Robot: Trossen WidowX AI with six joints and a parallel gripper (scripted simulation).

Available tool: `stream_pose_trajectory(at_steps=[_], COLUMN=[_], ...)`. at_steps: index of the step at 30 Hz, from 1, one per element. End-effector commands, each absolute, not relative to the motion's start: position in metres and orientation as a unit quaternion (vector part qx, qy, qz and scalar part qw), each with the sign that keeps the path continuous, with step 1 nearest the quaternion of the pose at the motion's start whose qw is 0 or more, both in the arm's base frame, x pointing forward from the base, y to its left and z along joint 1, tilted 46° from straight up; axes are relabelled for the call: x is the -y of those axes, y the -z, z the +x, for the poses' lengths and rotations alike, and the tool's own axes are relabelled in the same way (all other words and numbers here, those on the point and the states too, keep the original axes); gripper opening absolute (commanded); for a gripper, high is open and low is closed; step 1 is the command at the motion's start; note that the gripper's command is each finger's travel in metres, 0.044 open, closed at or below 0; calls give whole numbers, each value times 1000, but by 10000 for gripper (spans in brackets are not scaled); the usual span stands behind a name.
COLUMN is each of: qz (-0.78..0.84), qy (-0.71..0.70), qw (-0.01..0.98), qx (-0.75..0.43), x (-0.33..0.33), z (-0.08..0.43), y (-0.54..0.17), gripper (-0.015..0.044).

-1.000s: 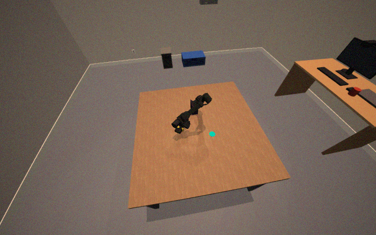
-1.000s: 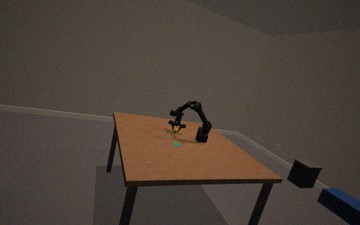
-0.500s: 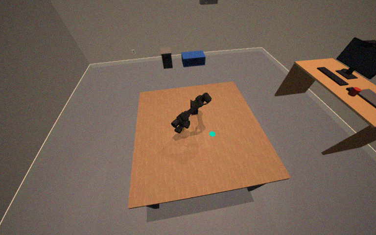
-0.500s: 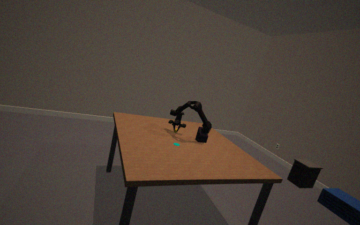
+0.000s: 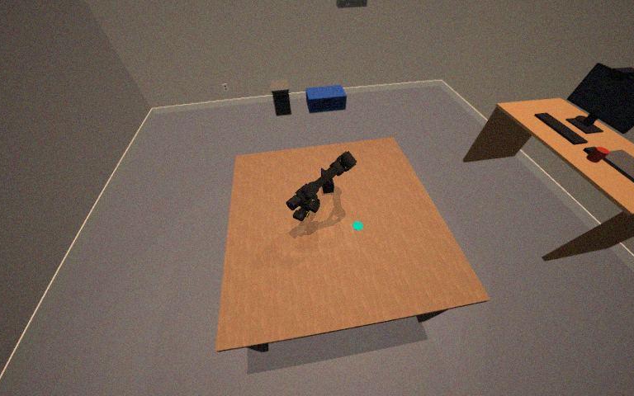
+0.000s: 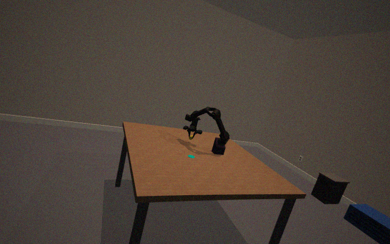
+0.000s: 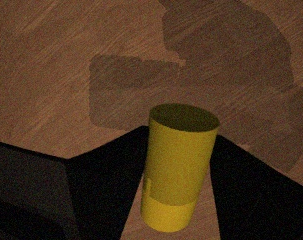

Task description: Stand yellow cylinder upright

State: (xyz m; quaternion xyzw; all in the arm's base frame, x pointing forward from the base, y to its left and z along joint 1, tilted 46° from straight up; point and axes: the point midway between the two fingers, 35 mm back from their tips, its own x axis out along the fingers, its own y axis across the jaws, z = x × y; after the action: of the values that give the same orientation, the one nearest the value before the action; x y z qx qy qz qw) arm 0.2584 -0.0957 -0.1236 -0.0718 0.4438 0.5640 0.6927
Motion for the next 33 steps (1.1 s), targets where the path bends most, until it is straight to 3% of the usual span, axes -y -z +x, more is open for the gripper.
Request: stream_pose_trajectory(at_steps=[1, 16, 33], qz=[-81, -80, -23], qy=[-561, -562, -515], qw=[695, 694, 699], qx=[-443, -443, -496], x=[107, 138, 122], z=[261, 258, 281], y=[113, 79, 51], gripper=[105, 105, 105])
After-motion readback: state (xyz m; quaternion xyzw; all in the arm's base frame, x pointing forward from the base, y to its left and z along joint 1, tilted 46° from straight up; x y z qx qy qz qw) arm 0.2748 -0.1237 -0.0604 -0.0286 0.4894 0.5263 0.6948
